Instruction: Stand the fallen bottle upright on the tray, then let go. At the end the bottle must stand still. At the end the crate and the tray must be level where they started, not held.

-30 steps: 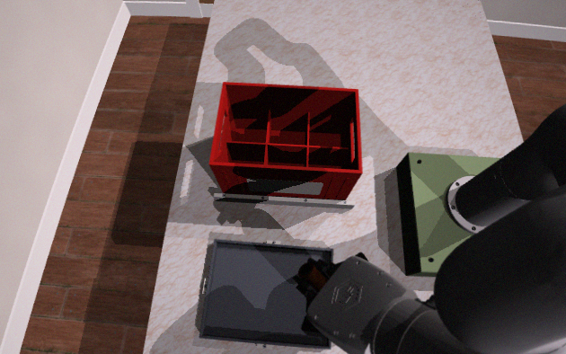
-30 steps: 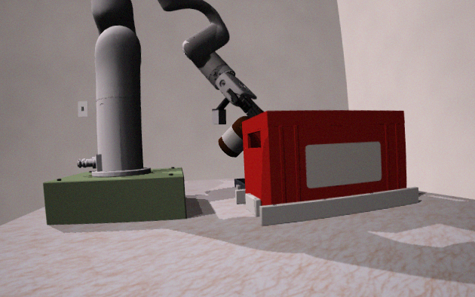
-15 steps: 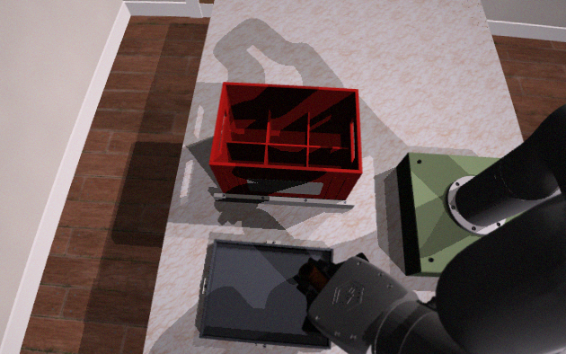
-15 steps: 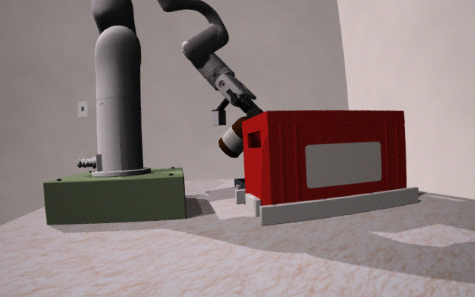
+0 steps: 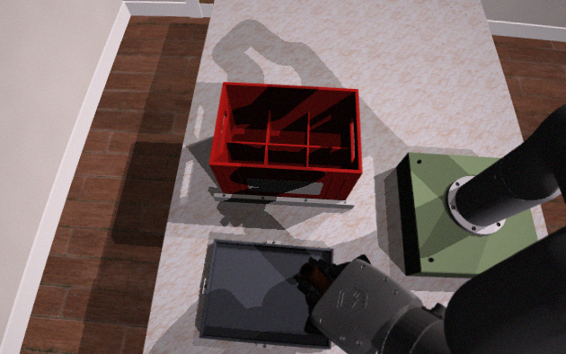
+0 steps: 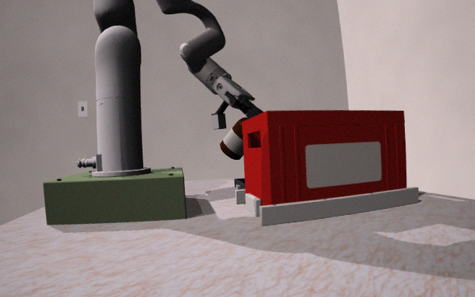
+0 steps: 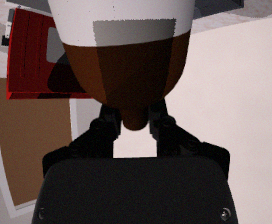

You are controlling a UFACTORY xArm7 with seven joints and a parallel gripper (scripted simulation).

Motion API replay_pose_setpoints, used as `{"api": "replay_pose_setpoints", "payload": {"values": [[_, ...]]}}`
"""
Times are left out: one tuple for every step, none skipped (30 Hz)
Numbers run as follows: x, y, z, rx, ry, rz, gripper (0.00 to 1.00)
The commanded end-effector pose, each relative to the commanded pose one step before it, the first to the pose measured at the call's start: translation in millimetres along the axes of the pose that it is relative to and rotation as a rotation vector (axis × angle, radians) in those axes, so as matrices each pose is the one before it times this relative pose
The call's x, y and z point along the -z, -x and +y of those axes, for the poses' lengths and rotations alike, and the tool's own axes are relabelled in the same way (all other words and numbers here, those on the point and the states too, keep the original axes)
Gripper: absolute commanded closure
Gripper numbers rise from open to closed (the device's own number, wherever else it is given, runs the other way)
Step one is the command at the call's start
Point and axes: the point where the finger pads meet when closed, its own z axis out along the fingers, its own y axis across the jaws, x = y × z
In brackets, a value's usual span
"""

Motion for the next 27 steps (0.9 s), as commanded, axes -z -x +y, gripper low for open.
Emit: {"api": "replay_pose_setpoints", "payload": {"values": [[0.85, 0.96, 1.17, -0.00285, 0.00188, -0.02315, 1.0], [0.0, 0.0, 0.0, 0.0, 0.0, 0.0, 1.0], [0.11, 0.05, 0.1, -0.00025, 0.00055, -0.00671, 1.0], [0.12, 0.05, 0.11, -0.00028, 0.00062, -0.00642, 1.0], [0.12, 0.06, 0.12, -0.0003, 0.00068, -0.00608, 1.0], [0.12, 0.06, 0.13, -0.00031, 0.00071, -0.0057, 1.0], [0.12, 0.07, 0.13, -0.00032, 0.00072, -0.00527, 1.0], [0.12, 0.07, 0.13, -0.00031, 0.00072, -0.00482, 1.0], [0.11, 0.06, 0.12, -0.0003, 0.00069, -0.00434, 1.0], [0.1, 0.06, 0.12, -0.00028, 0.00065, -0.00384, 1.0], [0.09, 0.05, 0.11, -0.00025, 0.00059, -0.00333, 1.0], [0.08, 0.05, 0.09, -0.00022, 0.00052, -0.00282, 1.0], [0.07, 0.04, 0.08, -0.00019, 0.00044, -0.00232, 1.0], [0.05, 0.03, 0.06, -0.00015, 0.00036, -0.00184, 1.0], [0.04, 0.03, 0.05, -0.00012, 0.00027, -0.00138, 1.0], [0.03, 0.02, 0.04, -0.00008, 0.0002, -0.00098, 1.0], [0.02, 0.01, 0.02, -0.00005, 0.00013, -0.00062, 1.0], [0.0, 0.0, 0.0, 0.0, 0.0, 0.0, 1.0], [0.0, 0.0, 0.0, 0.0, 0.0, 0.0, 1.0], [0.01, 0.01, 0.01, -0.00003, 0.00007, -0.00033, 1.0], [0.0, 0.0, 0.0, -0.00001, 0.00003, -0.00013, 1.0], [0.0, 0.0, 0.0, 0.0, 0.0, -0.00002, 1.0], [0.0, 0.0, 0.0, 0.0, 0.0, 0.0, 1.0], [0.0, 0.0, 0.0, 0.0, 0.0, 0.0, 1.0], [0.0, 0.0, 0.0, 0.0, 0.0, 0.0, 1.0], [0.0, 0.0, 0.0, 0.0, 0.0, 0.0, 1.0], [0.0, 0.0, 0.0, 0.0, 0.0, 0.0, 1.0]]}}
